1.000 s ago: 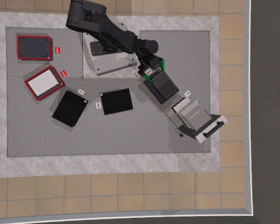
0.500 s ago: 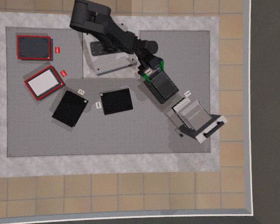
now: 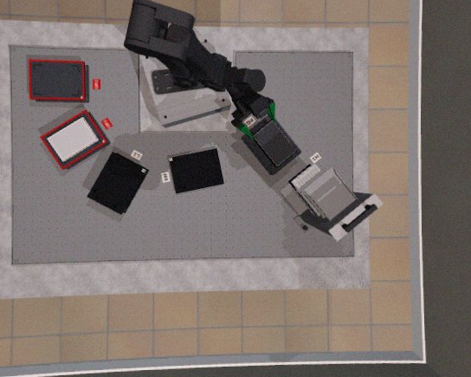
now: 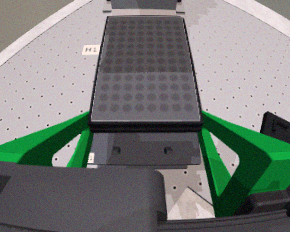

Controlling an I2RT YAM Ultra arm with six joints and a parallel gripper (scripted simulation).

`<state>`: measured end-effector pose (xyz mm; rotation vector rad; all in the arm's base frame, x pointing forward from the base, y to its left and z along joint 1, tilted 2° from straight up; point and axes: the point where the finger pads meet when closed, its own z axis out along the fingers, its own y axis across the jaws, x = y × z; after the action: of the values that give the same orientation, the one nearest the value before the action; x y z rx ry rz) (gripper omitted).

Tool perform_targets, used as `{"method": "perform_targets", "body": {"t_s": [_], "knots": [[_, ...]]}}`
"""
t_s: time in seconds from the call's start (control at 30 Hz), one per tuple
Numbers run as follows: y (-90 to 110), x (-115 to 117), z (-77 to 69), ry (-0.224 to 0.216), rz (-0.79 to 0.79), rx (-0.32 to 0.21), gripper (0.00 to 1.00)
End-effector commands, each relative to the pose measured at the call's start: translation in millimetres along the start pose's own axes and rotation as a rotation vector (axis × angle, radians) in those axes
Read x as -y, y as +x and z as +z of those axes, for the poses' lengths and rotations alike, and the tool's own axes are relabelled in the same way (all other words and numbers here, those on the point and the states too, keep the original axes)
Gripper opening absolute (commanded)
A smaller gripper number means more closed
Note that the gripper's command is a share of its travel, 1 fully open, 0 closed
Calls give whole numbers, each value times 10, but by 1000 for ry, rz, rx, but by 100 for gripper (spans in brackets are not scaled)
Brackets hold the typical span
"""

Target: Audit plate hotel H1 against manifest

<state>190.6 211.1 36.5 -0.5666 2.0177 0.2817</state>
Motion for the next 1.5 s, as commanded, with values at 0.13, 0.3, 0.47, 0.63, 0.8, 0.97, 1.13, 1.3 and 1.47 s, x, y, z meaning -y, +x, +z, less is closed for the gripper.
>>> {"method": "perform_targets", "body": {"t_s": [0.13,0.3,0.47,0.63,0.8,0.97,1.13,1.3,1.47], "knots": [[-88,-33,11,-11,23,37,86],[-66,-33,25,-11,23,37,86],[-45,-34,38,-11,23,37,86],[-27,-34,48,-11,23,37,86],[-10,-34,58,-11,23,37,86],[12,-35,71,-11,23,37,86],[34,-35,84,-11,23,37,86],[47,-35,92,-11,23,36,86],[69,-36,105,-11,23,36,86]]}}
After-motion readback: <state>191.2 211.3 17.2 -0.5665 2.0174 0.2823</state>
